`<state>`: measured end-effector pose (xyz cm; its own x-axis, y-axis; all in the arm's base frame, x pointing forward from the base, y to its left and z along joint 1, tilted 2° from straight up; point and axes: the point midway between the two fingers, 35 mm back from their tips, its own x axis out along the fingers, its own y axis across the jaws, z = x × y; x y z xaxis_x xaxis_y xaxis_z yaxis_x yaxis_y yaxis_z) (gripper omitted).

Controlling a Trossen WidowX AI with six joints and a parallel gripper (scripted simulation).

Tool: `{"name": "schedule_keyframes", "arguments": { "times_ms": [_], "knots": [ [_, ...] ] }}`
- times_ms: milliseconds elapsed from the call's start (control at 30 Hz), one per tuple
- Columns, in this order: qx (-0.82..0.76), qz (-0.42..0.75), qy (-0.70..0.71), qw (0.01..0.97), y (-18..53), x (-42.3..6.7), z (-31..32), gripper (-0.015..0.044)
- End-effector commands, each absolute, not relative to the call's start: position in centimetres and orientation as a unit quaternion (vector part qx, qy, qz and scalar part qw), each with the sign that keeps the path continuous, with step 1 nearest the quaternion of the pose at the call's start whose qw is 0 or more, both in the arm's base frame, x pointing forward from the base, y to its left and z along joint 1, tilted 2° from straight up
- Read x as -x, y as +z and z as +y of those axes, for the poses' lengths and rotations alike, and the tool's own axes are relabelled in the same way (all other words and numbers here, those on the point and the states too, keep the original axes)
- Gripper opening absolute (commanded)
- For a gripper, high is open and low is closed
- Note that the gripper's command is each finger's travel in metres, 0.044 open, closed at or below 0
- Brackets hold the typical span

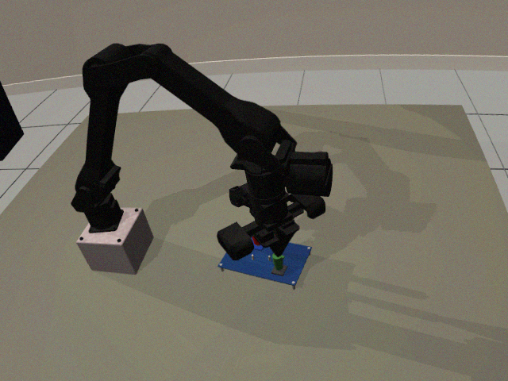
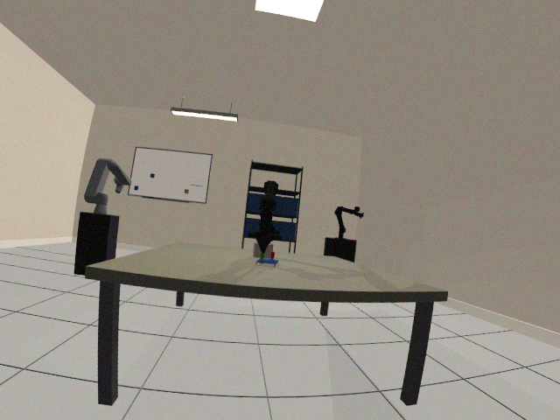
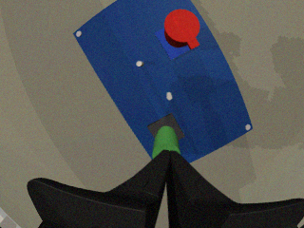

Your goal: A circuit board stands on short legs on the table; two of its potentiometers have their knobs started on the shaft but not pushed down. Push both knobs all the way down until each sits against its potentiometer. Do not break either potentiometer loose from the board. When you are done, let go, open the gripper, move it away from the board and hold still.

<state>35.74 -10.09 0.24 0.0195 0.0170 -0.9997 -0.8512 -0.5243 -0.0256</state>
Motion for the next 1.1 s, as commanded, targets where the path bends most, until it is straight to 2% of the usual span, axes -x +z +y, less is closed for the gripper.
{"name": "schedule_keyframes", "arguments": {
  "times_ms": [0, 1067],
  "knots": [
    [0.618, 0.338, 0.617, 0.352, -1.1, -35.8, -10.2, 0.0],
    [0.618, 0.338, 0.617, 0.352, 1.4, -35.8, -10.2, 0.0]
  ]
}}
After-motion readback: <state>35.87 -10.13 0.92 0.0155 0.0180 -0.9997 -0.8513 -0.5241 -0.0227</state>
